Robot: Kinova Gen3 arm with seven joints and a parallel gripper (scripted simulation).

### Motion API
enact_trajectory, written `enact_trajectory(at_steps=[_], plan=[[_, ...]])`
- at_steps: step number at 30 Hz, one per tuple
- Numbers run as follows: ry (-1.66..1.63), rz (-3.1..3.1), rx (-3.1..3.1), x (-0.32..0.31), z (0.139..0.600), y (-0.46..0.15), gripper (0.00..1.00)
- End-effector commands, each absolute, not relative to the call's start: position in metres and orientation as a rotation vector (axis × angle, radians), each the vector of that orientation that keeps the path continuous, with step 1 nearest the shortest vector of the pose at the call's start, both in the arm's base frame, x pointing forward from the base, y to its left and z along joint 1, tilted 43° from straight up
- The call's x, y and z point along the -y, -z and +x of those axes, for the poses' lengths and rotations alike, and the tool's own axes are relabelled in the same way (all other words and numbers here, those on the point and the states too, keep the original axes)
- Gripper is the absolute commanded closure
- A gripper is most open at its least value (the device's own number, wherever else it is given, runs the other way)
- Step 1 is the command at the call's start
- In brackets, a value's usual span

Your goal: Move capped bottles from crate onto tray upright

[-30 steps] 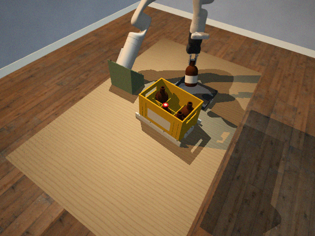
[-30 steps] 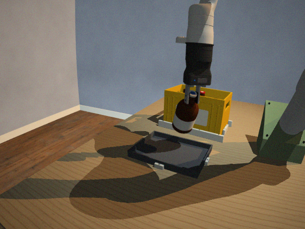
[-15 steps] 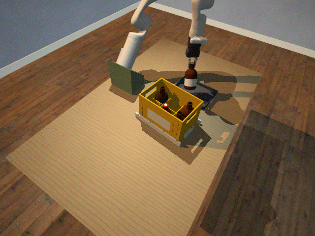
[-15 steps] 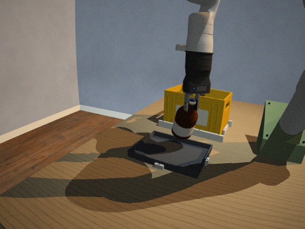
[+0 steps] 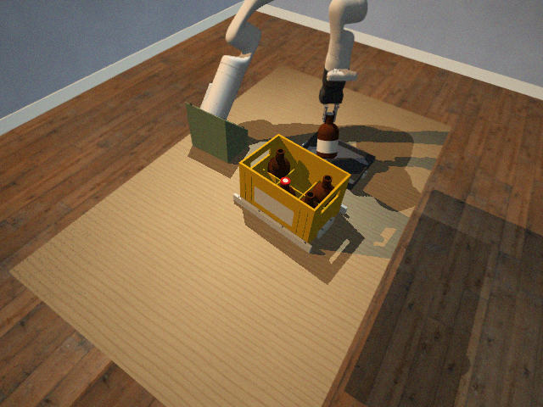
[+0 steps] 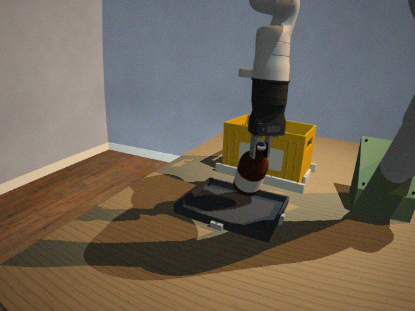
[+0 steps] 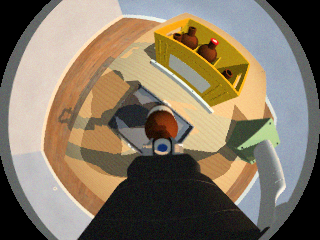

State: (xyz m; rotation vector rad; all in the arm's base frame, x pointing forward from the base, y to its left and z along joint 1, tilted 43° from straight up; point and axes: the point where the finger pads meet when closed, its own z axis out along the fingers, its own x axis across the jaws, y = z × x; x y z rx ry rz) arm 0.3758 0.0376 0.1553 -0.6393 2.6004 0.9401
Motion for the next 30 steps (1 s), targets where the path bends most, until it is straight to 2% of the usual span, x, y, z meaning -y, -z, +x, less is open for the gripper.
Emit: enact_trajectory(at_steps=[1, 30], plan=[[-0.950, -0.643, -2.601, -0.0418, 0.3748, -0.1517, 1.00], [-0.950, -0.643, -2.601, -0.0472, 0.3773, -0.1445, 1.00]])
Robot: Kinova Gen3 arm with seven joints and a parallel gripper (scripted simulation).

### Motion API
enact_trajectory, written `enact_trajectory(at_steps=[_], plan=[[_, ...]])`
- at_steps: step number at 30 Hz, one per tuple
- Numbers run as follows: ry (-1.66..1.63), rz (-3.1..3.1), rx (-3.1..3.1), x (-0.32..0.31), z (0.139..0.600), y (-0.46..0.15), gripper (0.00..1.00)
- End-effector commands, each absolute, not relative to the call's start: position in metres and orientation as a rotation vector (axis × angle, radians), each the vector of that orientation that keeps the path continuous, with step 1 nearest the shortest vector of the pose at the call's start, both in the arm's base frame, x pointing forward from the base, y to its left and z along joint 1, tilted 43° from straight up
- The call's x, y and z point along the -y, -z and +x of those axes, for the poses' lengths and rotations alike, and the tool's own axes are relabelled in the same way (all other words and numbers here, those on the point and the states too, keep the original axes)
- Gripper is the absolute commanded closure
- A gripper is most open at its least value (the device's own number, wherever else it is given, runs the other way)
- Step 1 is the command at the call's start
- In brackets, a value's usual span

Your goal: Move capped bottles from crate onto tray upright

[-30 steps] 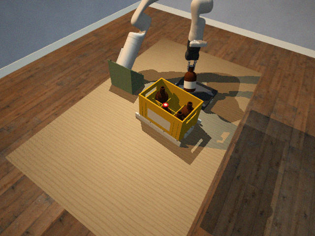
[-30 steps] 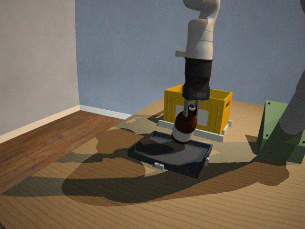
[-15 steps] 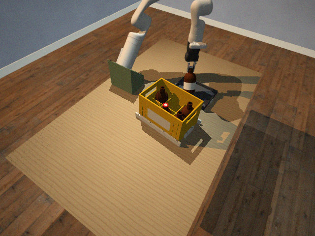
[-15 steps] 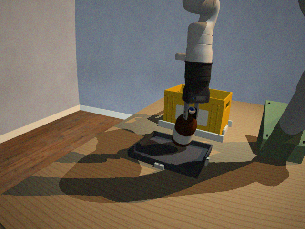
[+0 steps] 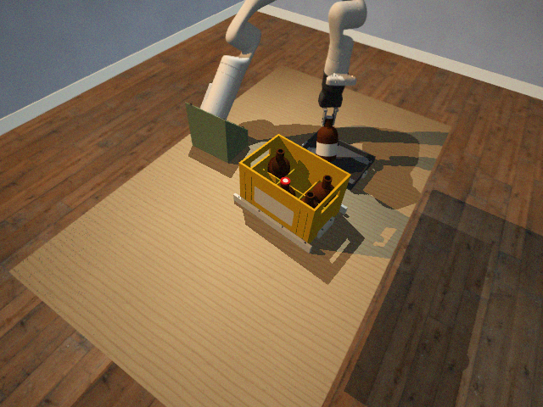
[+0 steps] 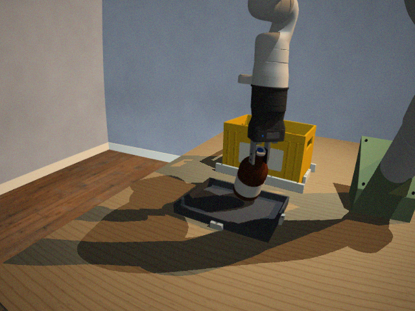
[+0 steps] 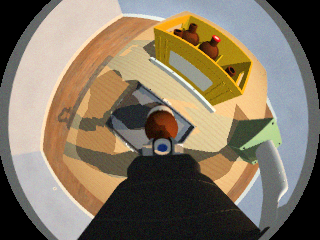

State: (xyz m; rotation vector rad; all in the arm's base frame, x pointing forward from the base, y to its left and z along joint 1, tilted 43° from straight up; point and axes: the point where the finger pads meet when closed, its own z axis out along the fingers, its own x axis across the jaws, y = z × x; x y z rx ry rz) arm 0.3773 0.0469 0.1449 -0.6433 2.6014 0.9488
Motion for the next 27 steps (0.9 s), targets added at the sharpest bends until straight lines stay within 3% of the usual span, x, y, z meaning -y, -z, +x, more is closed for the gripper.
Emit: enact_trajectory(at_steps=[1, 27], plan=[[-0.950, -0.643, -2.601, -0.0475, 0.3774, -0.1442, 1.00], [-0.949, -0.643, -2.601, -0.0523, 0.3786, -0.1386, 1.00]])
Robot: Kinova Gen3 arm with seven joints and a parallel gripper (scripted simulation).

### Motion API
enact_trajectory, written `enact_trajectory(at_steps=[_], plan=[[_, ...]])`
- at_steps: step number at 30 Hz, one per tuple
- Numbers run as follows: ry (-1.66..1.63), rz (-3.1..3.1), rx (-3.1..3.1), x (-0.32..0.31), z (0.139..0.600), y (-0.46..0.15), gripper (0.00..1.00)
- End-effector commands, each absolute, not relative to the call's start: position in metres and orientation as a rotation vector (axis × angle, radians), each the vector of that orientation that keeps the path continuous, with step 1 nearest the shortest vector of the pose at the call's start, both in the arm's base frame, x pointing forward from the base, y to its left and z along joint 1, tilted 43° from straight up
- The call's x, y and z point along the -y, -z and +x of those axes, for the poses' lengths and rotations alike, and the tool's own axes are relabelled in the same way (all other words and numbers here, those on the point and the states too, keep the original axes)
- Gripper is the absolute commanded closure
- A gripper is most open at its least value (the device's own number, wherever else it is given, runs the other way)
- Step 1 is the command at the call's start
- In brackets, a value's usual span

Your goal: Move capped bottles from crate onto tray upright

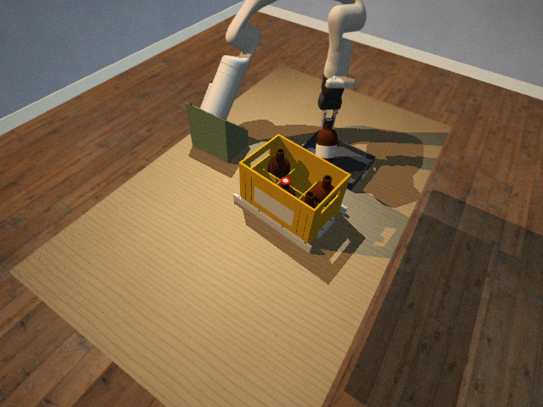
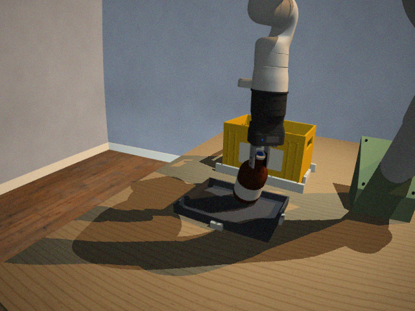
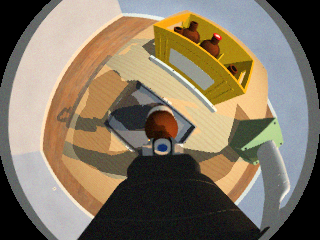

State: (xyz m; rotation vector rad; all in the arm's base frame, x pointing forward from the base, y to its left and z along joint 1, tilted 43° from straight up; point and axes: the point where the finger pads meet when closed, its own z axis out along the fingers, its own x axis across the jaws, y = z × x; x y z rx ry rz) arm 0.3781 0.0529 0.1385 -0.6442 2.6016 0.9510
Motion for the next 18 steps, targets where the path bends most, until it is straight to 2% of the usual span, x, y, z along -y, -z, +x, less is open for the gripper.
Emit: enact_trajectory(at_steps=[1, 16, 17, 18], plan=[[-0.949, -0.643, -2.601, -0.0525, 0.3786, -0.1384, 1.00], [-0.951, -0.644, -2.602, -0.0551, 0.3787, -0.1357, 1.00], [-0.950, -0.643, -2.601, -0.0547, 0.3790, -0.1360, 0.00], [-0.950, -0.643, -2.601, -0.0547, 0.3790, -0.1360, 0.00]])
